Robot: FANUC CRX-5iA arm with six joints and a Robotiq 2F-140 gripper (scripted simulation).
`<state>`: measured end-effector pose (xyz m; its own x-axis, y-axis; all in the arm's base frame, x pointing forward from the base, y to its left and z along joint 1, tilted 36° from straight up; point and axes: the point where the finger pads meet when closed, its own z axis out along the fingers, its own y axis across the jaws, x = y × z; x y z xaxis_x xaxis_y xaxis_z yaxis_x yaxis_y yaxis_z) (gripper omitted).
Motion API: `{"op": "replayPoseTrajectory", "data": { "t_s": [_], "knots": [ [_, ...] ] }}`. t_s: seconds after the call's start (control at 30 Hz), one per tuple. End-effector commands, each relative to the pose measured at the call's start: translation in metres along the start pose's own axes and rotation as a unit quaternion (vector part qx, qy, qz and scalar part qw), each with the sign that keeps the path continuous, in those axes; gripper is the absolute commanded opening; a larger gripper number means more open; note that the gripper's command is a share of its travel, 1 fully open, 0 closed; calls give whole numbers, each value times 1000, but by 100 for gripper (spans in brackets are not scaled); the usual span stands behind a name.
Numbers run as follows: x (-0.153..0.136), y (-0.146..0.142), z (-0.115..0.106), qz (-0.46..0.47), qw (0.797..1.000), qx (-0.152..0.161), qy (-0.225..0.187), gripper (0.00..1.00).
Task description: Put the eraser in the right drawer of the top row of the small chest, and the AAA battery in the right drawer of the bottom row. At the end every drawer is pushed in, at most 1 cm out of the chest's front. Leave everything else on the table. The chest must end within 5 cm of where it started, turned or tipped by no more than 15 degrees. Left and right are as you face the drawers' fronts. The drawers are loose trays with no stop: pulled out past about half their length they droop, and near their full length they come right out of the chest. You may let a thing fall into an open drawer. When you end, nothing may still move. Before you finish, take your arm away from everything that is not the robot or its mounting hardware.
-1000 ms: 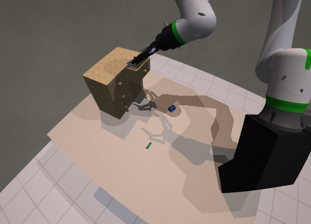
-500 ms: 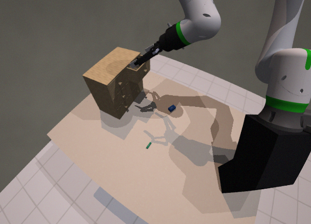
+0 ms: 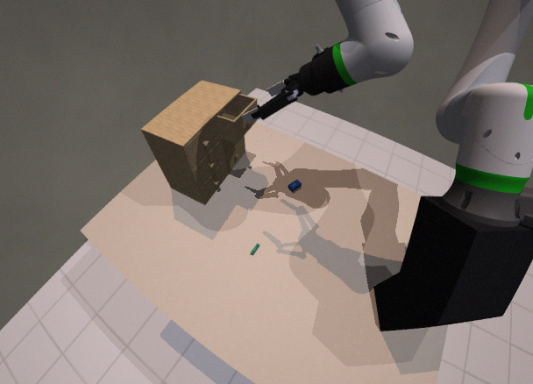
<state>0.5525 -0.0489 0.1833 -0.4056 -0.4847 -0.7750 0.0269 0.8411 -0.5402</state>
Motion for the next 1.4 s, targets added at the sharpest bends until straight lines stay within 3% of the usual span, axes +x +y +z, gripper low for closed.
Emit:
{"op": "replayPoseTrajectory", "data": {
  "t_s": [0.0, 0.5, 1.03, 1.13, 1.23, 1.33, 1.37],
  "knots": [
    [17, 0, -25, 0, 1000, 0, 0, 100],
    [49, 1, -68, 0, 1000, 0, -1, 100],
    [53, -1, -73, 0, 1000, 4, 3, 100],
    [45, -26, -64, 5, 998, 41, 43, 100],
    [39, -55, -56, 12, 986, 84, 145, 100],
    [39, -57, -58, 12, 984, 79, 162, 100],
    [39, -53, -62, 14, 974, 82, 209, 100]
  ]
}}
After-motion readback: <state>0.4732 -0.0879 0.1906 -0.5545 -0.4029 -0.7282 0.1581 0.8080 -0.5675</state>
